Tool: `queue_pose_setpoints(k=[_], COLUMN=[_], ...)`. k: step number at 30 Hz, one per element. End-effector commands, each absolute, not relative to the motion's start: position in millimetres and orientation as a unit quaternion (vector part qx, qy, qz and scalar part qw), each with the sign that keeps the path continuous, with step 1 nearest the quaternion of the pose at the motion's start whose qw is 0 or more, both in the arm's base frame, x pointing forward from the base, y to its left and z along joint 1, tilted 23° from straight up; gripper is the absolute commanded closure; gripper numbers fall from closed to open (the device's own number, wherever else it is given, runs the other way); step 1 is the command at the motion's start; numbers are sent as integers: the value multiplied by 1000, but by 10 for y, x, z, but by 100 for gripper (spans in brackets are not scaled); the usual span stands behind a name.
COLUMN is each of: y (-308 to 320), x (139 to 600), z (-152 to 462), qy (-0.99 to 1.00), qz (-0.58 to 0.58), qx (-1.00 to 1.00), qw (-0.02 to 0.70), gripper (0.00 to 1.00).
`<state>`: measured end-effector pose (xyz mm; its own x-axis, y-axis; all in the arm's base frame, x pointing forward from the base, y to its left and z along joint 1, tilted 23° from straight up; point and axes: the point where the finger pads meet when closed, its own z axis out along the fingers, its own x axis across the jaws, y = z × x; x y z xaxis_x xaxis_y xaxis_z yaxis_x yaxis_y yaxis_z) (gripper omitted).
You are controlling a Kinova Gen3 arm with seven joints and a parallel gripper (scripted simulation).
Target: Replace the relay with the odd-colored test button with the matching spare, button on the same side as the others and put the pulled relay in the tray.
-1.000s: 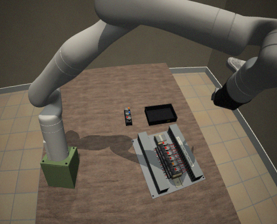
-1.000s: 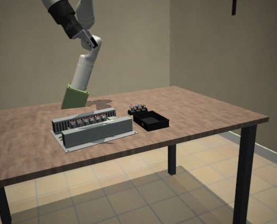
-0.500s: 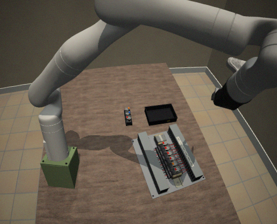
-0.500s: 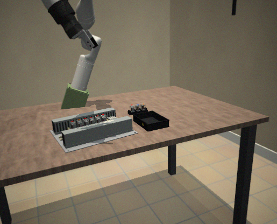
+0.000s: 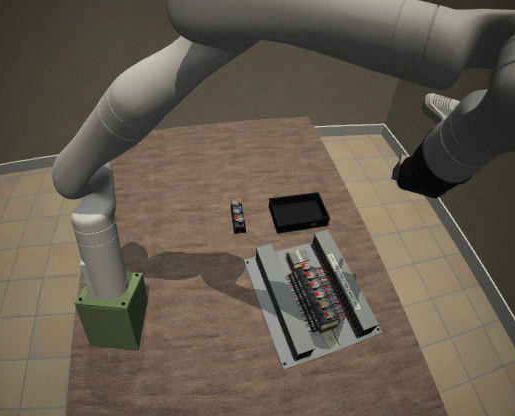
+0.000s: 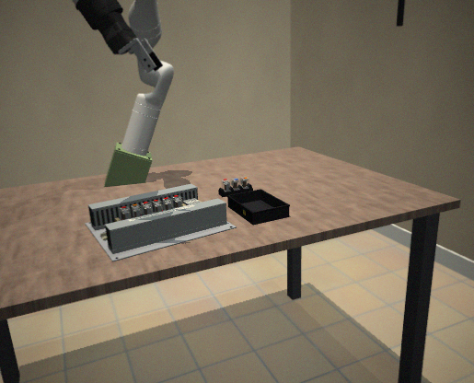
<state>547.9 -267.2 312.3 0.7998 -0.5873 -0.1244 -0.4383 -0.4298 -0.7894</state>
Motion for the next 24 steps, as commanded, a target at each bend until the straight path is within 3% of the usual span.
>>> queue_pose_setpoints(k=[1, 24], y=[-2802, -3061], x=[5370, 5021], z=[3248, 3615], qy=[309, 306], qz=[-88, -86], qx=[-841, -843], qw=[435, 433], gripper=[0, 0])
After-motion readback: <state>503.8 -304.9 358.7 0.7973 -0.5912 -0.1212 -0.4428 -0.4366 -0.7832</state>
